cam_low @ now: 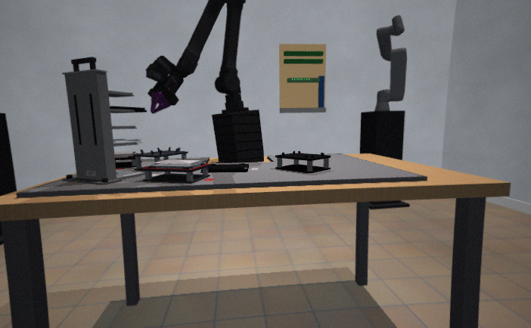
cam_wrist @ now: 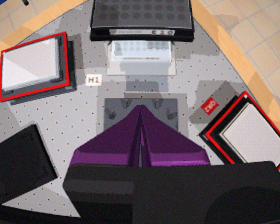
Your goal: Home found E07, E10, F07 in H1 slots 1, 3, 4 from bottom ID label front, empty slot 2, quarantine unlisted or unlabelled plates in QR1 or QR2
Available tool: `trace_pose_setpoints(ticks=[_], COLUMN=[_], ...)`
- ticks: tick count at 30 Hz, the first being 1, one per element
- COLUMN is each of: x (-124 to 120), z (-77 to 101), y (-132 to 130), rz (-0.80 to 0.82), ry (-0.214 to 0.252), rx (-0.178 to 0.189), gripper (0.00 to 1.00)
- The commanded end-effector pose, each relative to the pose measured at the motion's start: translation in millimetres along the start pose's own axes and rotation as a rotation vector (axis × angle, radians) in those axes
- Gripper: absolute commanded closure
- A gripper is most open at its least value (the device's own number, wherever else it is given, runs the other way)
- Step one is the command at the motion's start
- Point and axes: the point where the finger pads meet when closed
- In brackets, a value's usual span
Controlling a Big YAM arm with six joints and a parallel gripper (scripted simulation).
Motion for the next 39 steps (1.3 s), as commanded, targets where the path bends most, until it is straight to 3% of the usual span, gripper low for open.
trace_pose_setpoints(ticks=[1, 39], x=[31.8, 48.2], z=[-7.0, -23.0], y=[-6.7, -5.6], rz=[0.015, 0.013], ry=[-0.058, -0.059], rx=[-0.01, -0.011], gripper=[1.0, 1.0])
Point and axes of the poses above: the point where the finger pads meet when closed, its own z axis back along the fingers, its own y axis across the jaws, x = y × z, and after that the axes turned 3 degrees about -z, right-handed
